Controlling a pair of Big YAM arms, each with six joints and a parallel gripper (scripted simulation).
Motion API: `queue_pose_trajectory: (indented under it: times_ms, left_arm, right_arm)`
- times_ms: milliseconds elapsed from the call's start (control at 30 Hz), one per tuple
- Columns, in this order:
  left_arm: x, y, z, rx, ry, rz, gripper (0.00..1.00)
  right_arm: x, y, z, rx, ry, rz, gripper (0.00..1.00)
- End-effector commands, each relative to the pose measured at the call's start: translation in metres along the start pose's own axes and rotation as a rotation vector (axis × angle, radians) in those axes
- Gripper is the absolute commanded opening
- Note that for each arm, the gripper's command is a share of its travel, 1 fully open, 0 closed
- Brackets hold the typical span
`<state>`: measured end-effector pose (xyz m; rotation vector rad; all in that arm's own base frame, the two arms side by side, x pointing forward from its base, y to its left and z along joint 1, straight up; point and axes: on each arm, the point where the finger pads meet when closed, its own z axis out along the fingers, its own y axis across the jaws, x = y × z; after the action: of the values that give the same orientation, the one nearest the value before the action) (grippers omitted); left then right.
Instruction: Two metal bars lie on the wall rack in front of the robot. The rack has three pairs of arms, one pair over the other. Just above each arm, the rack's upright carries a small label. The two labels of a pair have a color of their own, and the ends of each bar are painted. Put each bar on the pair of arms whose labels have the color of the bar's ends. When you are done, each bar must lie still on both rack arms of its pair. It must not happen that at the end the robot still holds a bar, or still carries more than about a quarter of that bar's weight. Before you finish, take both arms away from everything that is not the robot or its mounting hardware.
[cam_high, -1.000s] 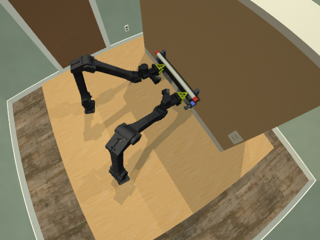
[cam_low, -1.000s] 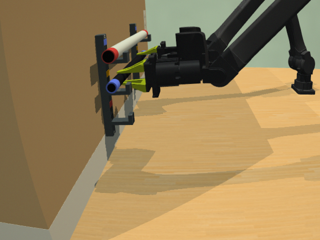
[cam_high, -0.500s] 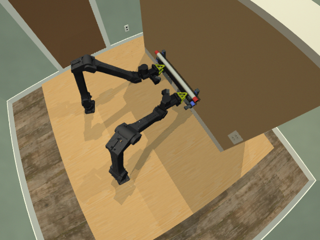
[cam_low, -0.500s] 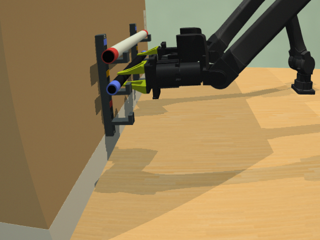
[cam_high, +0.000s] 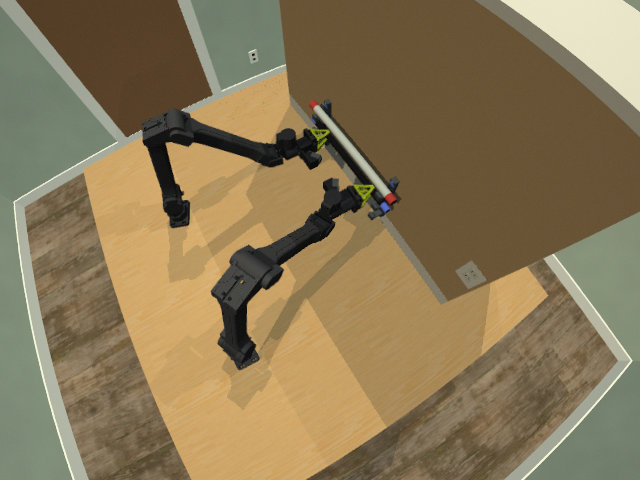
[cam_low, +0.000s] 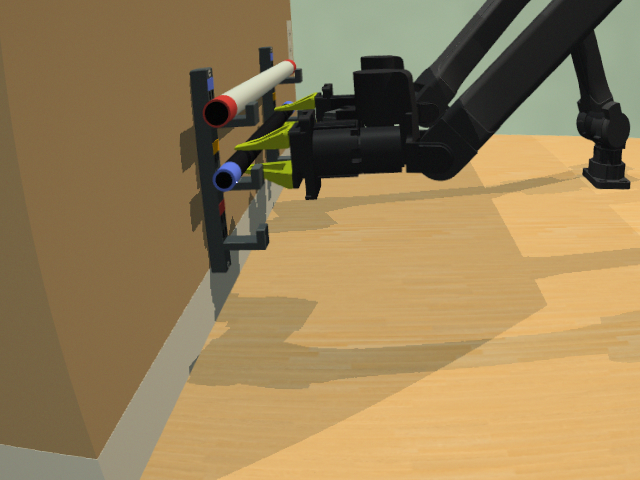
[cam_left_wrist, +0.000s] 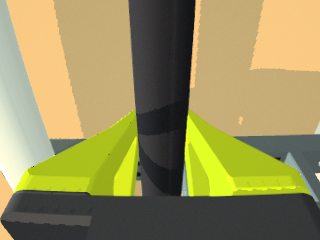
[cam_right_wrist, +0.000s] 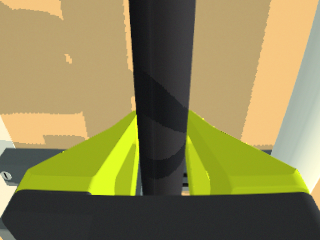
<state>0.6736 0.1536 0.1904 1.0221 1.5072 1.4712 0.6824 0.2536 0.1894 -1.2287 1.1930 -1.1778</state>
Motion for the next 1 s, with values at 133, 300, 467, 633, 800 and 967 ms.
queue_pose_trajectory:
  times_ms: [133,300,467,633,800,967]
  left_arm:
    - [0.0074,0.0045,0.006,-0.034,0.014,-0.017,0.0]
    - [0.0074,0.0038,0.0059,-0.034,0.014,-0.017,0.0]
    - [0.0074,0.0025,0.0059,-0.034,0.014,-0.017,0.0]
    - [0.0074,0.0013,0.0058,-0.034,0.014,-0.017,0.0]
    - [0.0073,0.0004,0.0058,-0.033,0.014,-0.018,0.0]
    - [0.0073,0.0003,0.0058,-0.033,0.014,-0.018,0.0]
  right_arm:
    - [0.0006,-0.0149,0.0036,0.047,0.01,0.023,0.0]
    - [0.0006,-0.0148,0.0035,0.048,0.01,0.023,0.0]
    - [0.0006,-0.0145,0.0032,0.048,0.01,0.023,0.0]
    - [0.0006,-0.0142,0.003,0.048,0.01,0.023,0.0]
    - [0.0006,-0.0141,0.0029,0.047,0.01,0.022,0.0]
    - [0.0006,-0.0148,0.0029,0.047,0.01,0.022,0.0]
